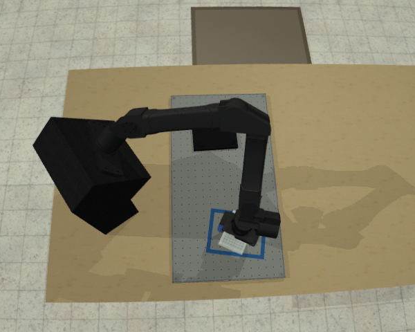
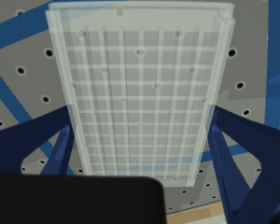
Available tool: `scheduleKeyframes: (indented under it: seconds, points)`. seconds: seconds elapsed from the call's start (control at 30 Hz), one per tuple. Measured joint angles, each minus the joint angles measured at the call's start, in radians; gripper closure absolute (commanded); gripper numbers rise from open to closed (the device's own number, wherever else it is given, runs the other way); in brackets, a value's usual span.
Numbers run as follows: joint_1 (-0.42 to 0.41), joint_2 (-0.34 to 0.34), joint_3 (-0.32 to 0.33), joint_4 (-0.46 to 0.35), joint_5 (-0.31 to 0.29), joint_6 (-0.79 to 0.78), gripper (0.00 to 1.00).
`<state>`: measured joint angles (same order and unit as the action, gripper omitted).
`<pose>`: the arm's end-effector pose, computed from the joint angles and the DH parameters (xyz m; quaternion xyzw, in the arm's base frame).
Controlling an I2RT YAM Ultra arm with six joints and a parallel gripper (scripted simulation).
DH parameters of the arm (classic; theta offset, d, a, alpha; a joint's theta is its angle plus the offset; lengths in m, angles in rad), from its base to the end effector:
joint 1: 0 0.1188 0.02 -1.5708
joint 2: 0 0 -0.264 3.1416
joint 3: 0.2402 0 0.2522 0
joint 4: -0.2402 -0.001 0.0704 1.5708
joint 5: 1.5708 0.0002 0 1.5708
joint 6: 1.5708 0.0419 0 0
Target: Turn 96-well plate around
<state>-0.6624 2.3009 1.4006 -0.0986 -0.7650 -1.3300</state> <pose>0.3730 -0.2528 0.0761 -0.3911 0.8064 -0.0250 0.4428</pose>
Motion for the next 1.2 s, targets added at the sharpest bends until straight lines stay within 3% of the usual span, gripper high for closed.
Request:
scheduleKeyframes:
  seconds: [0.9, 0.93, 1.2]
  points:
    - [0.019, 0.032, 0.018, 0.030, 0.011, 0.023, 1.00]
    - [0.019, 0.032, 0.018, 0.030, 0.011, 0.023, 0.00]
    - [0.019, 0.032, 0.018, 0.030, 0.011, 0.023, 0.00]
